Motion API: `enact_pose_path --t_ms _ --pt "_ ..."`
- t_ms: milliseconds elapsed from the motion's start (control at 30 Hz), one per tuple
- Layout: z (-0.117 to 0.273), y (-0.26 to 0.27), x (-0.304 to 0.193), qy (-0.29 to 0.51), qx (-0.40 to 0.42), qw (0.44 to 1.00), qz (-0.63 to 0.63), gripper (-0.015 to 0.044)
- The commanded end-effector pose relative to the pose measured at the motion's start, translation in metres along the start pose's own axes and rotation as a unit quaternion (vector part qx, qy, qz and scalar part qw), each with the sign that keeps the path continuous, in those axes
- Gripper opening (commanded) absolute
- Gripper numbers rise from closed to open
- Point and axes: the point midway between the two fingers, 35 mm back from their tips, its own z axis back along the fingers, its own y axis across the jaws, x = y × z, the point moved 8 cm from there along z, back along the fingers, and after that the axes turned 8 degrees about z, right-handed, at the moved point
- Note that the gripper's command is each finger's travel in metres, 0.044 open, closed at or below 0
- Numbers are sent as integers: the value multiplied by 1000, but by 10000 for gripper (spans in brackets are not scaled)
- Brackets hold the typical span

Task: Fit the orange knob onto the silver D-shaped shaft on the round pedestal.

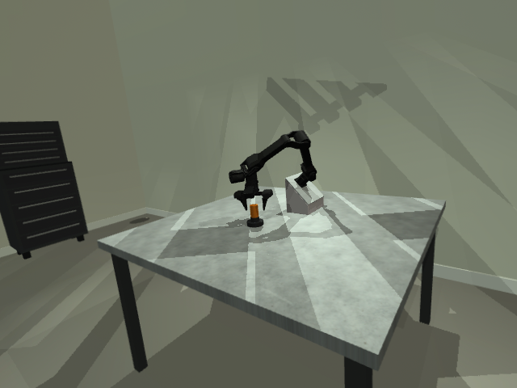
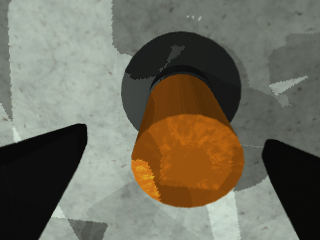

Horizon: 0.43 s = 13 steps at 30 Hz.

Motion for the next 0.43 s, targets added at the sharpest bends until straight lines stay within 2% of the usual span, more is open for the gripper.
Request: enact_pose_path --t_ms 0,67,400 --pt "62 -1 0 -10 -14 1000 5 440" --pt "75 1 -1 -10 -13 1000 5 440" --pt "75 -5 1 -11 -13 1000 5 440"
